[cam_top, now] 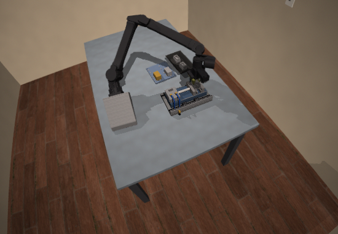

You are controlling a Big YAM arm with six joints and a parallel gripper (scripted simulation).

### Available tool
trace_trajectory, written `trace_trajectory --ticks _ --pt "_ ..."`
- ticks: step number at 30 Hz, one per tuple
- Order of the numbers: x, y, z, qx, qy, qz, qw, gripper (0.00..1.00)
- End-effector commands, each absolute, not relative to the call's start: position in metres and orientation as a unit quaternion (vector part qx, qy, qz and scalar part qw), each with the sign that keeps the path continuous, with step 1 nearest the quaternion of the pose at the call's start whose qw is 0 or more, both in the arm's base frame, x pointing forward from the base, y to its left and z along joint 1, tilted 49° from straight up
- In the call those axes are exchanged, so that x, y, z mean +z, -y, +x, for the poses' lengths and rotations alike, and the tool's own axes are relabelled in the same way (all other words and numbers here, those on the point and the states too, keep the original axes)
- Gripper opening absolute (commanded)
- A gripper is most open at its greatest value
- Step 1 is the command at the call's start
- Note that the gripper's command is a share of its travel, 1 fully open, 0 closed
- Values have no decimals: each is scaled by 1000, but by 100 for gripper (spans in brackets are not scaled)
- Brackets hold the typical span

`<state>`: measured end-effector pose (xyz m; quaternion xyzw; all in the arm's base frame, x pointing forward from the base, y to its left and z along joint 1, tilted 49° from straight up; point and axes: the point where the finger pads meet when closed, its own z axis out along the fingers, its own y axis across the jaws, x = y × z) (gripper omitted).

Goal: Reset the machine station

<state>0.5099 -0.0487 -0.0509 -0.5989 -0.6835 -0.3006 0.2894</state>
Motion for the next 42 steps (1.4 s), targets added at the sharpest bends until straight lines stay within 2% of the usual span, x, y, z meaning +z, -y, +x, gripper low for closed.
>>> trace_trajectory --ticks 1,42 --pt "-33 49 521 -309 694 -590 274 0" --pt "-32 52 524 -310 695 -590 270 0"
